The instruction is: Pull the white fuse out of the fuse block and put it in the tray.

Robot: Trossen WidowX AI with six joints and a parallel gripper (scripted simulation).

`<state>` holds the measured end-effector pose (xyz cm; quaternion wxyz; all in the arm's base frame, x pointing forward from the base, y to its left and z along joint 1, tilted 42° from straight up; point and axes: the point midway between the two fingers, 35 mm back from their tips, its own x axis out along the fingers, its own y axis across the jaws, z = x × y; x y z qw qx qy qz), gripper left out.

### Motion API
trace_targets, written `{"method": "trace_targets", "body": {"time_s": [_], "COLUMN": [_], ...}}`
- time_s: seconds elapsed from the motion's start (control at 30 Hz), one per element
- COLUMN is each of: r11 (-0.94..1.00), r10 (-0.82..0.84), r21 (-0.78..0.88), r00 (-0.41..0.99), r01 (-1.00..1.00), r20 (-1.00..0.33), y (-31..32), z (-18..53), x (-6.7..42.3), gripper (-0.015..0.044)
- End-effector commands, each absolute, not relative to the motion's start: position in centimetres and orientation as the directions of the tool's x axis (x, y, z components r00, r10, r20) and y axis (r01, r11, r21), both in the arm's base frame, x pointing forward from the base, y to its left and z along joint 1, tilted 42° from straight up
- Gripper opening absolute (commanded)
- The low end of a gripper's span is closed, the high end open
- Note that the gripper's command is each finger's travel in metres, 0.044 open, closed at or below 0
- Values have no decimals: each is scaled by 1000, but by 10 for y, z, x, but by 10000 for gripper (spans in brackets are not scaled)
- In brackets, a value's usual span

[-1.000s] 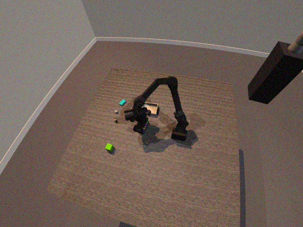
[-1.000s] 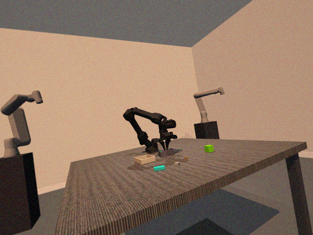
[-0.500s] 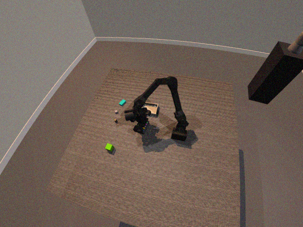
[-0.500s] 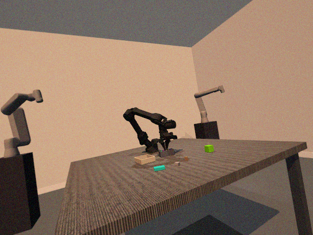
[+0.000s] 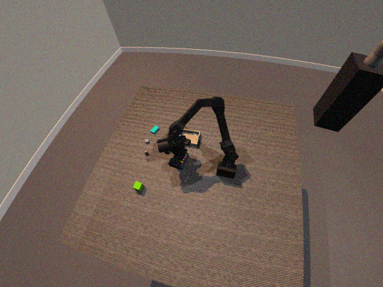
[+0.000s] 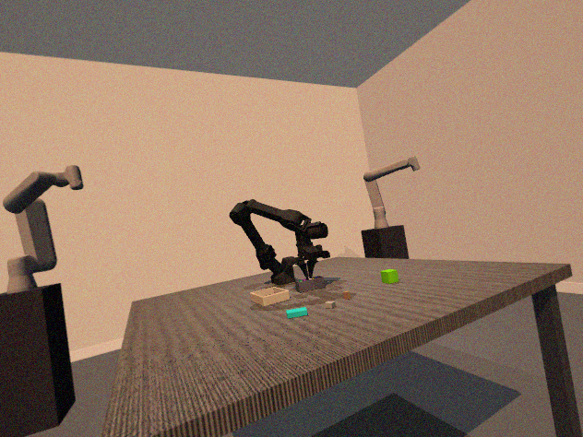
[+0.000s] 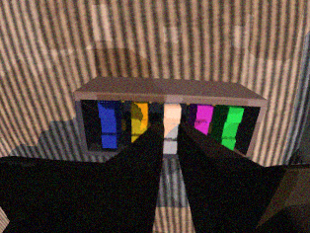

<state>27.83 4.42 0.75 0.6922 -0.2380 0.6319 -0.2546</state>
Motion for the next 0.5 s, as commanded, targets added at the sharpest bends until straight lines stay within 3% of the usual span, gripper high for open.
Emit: {"method": "trace_targets", "body": {"time_s": [0.0,0.47], "r11": [759,759], "r10": [-651,-651], "r21": [-649,-649], "r00": [72,72], "r01": [56,55], "r20": [-756,-755], "y": [46,51], "z": [9,14], "x": [279,278], "gripper": [0,0]}}
